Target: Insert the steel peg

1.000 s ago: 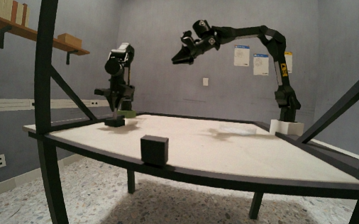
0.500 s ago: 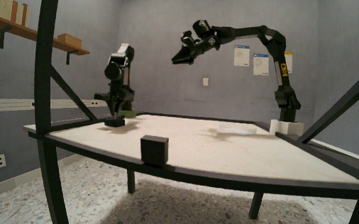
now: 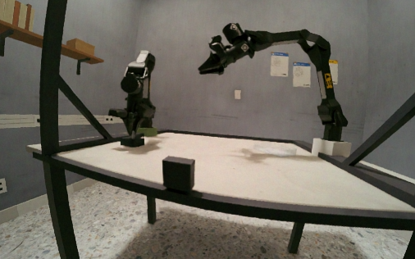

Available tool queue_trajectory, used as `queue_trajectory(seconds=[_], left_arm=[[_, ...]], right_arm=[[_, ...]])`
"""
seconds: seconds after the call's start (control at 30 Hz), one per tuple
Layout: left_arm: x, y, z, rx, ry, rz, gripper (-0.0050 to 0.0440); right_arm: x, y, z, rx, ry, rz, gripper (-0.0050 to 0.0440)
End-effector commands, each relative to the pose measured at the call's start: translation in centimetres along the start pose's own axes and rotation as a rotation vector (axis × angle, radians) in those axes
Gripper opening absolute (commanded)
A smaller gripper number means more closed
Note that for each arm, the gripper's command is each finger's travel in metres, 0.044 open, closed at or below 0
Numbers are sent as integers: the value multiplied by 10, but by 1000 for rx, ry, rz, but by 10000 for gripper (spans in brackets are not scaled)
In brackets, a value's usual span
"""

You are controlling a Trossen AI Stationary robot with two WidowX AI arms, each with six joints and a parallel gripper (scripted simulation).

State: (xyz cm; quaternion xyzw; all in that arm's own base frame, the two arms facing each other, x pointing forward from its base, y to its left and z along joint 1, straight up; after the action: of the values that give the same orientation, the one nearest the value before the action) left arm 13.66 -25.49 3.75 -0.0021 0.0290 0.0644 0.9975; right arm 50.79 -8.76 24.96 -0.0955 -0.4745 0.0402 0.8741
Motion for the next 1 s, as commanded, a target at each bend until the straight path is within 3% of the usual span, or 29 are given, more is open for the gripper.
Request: queue_trajectory(seconds=[0.0, 0.43, 0.6, 0.97], left_arm=[[-1, 3, -13, 17, 8, 1, -50], [-1, 3, -16, 17, 8, 1, -50], [3, -6, 5, -6, 5, -2, -50], [2, -4, 3, 3, 5, 0, -50]], right_arm=[[11, -3, 9, -9, -30, -1, 200], [11, -3, 9, -9, -30, -1, 200], [11, -3, 9, -9, -30, -1, 200], [11, -3, 9, -9, -30, -1, 200]])
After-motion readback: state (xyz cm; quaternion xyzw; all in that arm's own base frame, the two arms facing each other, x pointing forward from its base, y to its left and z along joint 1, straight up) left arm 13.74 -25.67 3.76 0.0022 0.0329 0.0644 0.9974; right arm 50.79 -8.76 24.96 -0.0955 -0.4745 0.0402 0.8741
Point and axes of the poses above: on each arm, the point midway between the two fingers, 35 mm back from their tips, its own z axis back along the fingers, its own y axis across the jaws, x = y × z, the point moved 1 cm from there along z, back along the fingers, and after that the axes turned 14 degrees about z, right-handed, at the moved point
